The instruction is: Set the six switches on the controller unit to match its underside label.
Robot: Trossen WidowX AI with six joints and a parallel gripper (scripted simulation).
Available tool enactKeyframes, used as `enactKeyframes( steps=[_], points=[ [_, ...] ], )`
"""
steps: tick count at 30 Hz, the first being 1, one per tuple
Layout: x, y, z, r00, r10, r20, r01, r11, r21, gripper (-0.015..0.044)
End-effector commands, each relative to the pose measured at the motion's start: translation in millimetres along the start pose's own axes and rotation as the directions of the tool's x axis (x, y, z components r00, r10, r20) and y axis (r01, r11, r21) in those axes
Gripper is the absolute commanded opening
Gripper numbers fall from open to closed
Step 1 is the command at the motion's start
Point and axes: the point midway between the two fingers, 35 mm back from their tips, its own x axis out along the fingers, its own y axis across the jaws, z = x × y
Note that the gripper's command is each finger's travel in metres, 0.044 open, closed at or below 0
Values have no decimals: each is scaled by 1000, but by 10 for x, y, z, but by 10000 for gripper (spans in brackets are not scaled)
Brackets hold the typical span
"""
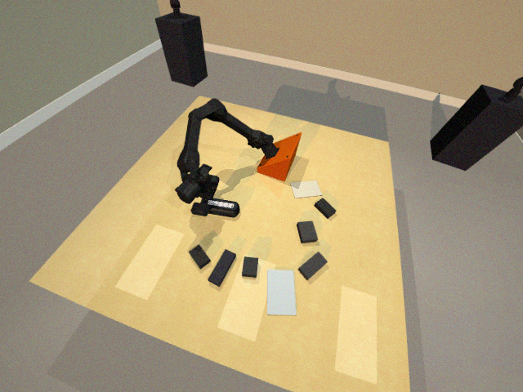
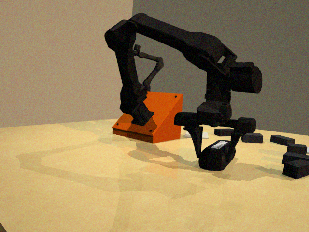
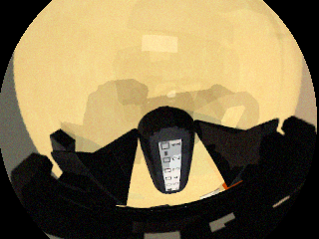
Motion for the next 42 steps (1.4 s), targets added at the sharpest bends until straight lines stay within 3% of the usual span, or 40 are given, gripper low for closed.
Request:
enactKeyframes(
  steps=[1, 42],
  points=[
    [5, 0, -5, 1000, 0, -2, 0, 1000, -4, 326],
    [-261, 1, -98, 1000, 0, -4, 0, 1000, -4, 336]
  ],
)
